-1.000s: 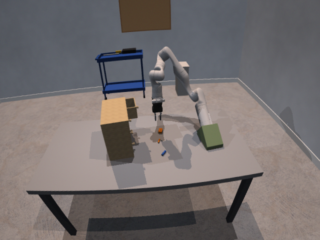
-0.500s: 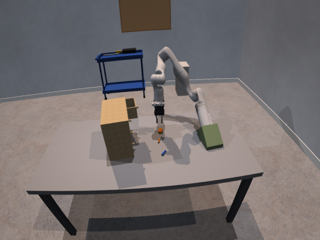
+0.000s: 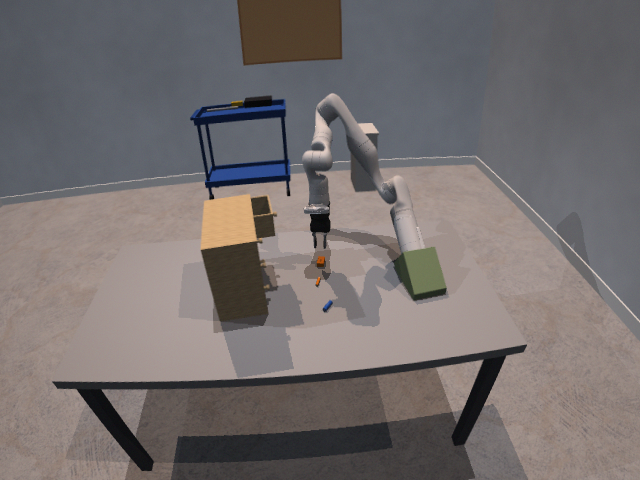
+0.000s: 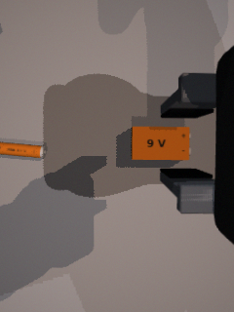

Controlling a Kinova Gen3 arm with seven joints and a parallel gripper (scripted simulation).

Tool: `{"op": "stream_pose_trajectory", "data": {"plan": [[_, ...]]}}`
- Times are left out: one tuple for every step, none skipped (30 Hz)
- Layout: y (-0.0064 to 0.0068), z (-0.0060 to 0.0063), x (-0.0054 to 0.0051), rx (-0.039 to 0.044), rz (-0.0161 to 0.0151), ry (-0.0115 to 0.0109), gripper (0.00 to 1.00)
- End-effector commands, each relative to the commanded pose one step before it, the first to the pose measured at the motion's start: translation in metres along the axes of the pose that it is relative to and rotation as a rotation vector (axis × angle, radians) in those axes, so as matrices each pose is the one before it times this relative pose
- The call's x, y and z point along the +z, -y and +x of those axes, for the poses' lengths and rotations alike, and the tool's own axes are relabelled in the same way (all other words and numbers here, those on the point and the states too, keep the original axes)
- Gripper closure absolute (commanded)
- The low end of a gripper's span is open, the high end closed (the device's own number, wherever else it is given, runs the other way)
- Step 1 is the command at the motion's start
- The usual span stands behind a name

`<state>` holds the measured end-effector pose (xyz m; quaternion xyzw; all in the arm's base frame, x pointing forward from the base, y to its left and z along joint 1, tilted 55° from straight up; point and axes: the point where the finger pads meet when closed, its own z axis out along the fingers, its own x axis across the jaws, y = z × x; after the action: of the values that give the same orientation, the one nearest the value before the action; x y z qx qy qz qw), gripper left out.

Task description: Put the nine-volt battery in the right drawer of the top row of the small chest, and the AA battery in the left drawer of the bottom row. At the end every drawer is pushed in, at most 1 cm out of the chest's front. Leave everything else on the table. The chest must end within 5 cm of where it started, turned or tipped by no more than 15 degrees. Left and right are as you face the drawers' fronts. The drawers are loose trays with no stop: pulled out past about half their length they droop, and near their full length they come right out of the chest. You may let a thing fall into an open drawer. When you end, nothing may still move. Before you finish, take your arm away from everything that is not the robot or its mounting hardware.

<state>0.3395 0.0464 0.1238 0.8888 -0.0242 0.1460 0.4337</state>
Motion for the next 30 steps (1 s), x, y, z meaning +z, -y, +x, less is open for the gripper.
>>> {"op": "stream_pose_trajectory", "data": {"plan": [[0.00008,-0.00002,-0.00028,0.00098,0.00104,-0.0008,0.33],[-0.00001,-0.00001,0.00002,0.00013,0.0,0.00001,0.33],[0.0,0.0,0.0,0.00002,0.0,0.0,0.33],[0.0,0.0,0.0,0.0,0.0,0.0,0.33],[0.0,0.0,0.0,0.0,0.0,0.0,0.33],[0.0,0.0,0.0,0.0,0.0,0.0,0.19],[0.0,0.0,0.0,0.0,0.0,0.0,0.19],[0.0,0.0,0.0,0.0,0.0,0.0,0.19],[0.0,0.0,0.0,0.0,0.0,0.0,0.19],[0.0,0.0,0.0,0.0,0.0,0.0,0.19],[0.0,0.0,0.0,0.0,0.0,0.0,0.19],[0.0,0.0,0.0,0.0,0.0,0.0,0.19],[0.0,0.0,0.0,0.0,0.0,0.0,0.19],[0.0,0.0,0.0,0.0,0.0,0.0,0.19],[0.0,0.0,0.0,0.0,0.0,0.0,0.19],[0.0,0.0,0.0,0.0,0.0,0.0,0.19],[0.0,0.0,0.0,0.0,0.0,0.0,0.19],[0.0,0.0,0.0,0.0,0.0,0.0,0.19],[0.0,0.0,0.0,0.0,0.0,0.0,0.19],[0.0,0.0,0.0,0.0,0.0,0.0,0.19],[0.0,0.0,0.0,0.0,0.0,0.0,0.19],[0.0,0.0,0.0,0.0,0.0,0.0,0.19],[0.0,0.0,0.0,0.0,0.0,0.0,0.19],[0.0,0.0,0.0,0.0,0.0,0.0,0.19],[0.0,0.0,0.0,0.0,0.0,0.0,0.19],[0.0,0.0,0.00001,0.0,0.0,0.0,0.19],[0.0,0.0,0.00007,0.00002,-0.00001,-0.00003,0.19],[0.00001,0.0,0.00019,0.00004,-0.00003,-0.00006,0.19],[0.00001,0.0,0.00034,0.00008,-0.00006,-0.00012,0.19],[0.00001,0.0,0.00053,0.00012,-0.00009,-0.00018,0.19]]}}
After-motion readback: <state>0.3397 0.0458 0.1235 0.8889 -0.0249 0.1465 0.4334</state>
